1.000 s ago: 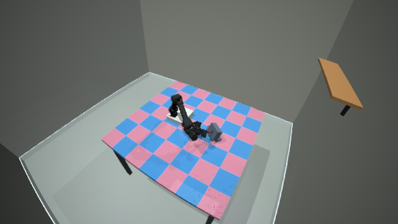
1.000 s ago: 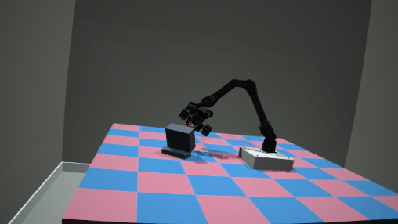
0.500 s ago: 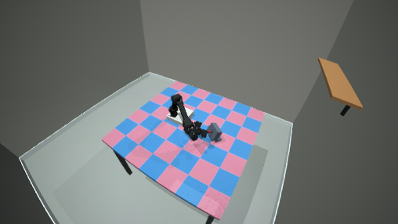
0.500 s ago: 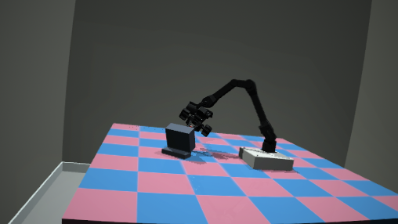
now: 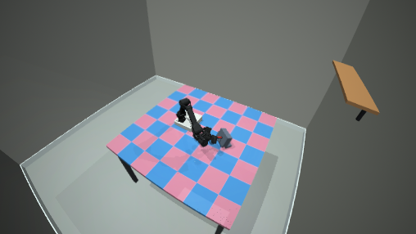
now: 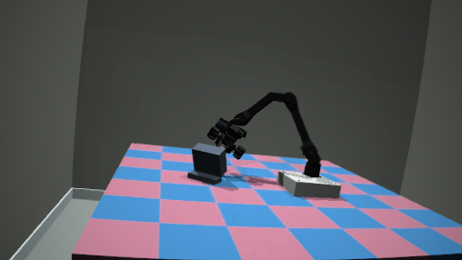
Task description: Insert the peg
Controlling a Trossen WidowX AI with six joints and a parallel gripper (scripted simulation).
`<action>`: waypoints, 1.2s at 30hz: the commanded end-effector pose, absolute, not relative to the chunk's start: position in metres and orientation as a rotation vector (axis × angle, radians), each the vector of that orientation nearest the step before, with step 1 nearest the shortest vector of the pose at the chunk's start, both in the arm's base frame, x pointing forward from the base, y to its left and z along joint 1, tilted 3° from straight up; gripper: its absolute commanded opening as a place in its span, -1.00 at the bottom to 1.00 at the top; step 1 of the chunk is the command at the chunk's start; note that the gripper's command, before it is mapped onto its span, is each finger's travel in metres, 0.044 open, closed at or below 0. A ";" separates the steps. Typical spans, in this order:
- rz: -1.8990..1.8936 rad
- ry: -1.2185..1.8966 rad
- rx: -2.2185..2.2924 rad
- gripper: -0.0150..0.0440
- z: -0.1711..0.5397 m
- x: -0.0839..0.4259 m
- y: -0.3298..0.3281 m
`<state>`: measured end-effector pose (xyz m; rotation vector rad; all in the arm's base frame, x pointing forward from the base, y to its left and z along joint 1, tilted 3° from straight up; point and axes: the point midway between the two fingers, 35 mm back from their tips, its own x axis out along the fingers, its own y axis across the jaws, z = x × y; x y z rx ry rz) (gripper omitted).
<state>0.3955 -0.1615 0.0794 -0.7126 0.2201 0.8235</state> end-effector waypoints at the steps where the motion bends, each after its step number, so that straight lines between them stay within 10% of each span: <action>1: 0.823 0.225 -0.710 -0.49 0.078 0.397 -0.160; 36: 0.822 0.223 -0.709 -0.49 0.067 0.413 -0.146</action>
